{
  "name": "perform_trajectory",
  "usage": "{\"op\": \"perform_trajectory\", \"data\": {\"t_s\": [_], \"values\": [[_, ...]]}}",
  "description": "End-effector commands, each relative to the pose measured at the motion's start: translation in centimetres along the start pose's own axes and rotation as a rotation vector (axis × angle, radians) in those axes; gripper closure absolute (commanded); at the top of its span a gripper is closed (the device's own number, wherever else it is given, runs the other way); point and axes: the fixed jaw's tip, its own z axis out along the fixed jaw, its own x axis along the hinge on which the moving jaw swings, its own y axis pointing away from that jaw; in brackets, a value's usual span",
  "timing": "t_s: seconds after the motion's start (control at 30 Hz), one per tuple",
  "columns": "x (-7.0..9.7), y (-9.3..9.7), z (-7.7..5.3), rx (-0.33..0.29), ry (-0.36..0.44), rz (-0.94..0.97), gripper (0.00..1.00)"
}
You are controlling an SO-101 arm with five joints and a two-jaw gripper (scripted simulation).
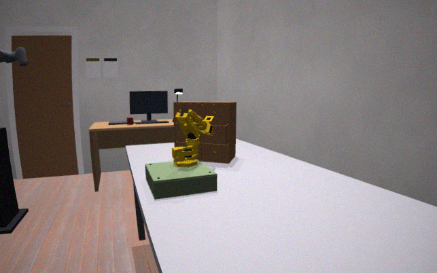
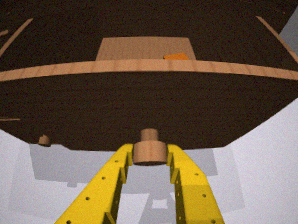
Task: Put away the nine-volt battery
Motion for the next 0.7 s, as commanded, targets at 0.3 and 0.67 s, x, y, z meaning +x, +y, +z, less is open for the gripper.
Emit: {"op": "perform_trajectory", "data": {"t_s": [0.3, 0.67], "values": [[-0.6, -0.1, 1.2, 0.007, 0.001, -0.007, 1.00], [-0.9, -0.1, 1.8, 0.004, 0.001, -0.009, 1.00]]}}
